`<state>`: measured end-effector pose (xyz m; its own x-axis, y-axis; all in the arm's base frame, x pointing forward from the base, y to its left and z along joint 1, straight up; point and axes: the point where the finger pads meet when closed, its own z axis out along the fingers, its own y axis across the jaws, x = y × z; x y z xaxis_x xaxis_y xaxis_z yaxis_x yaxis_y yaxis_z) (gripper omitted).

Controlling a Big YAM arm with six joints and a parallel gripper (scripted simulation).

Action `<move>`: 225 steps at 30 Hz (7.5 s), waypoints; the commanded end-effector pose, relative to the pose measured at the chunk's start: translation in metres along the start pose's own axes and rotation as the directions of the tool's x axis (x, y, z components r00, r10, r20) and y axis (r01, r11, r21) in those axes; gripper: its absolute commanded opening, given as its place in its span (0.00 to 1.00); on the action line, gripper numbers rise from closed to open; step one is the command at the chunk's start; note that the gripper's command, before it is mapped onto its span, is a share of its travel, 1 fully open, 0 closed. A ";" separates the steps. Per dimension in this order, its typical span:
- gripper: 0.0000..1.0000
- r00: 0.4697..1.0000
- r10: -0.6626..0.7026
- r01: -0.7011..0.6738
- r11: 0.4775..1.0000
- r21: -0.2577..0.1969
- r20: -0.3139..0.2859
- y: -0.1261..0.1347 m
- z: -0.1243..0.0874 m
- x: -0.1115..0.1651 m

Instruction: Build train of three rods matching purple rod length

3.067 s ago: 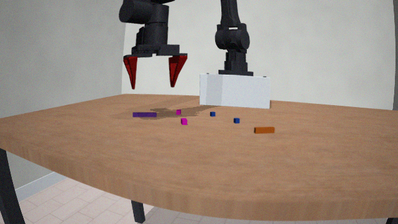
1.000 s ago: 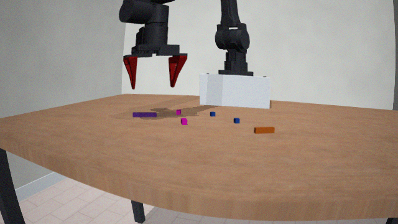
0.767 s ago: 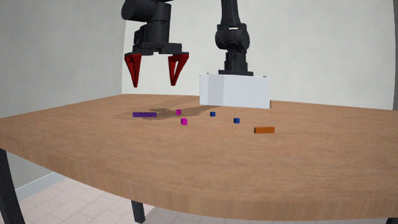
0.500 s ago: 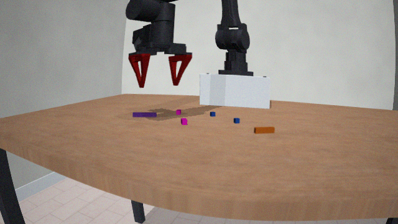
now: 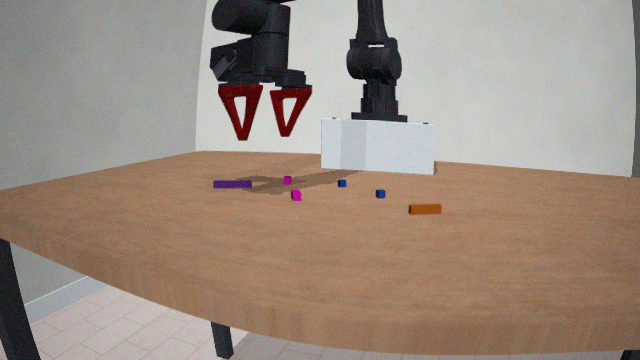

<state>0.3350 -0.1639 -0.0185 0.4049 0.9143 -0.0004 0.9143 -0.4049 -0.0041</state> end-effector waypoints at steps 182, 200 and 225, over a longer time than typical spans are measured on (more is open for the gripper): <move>0.23 -0.759 -0.651 0.651 -0.759 0.015 0.025 -0.092 0.001 0.073; 0.23 -0.758 -0.652 0.652 -0.758 0.004 0.010 -0.095 0.016 0.072; 0.23 -0.756 -0.654 0.655 -0.756 0.003 0.009 -0.096 0.048 0.071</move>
<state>0.2732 -0.0610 -0.0615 -0.9120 -0.4101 0.0054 -0.4101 0.9120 0.0034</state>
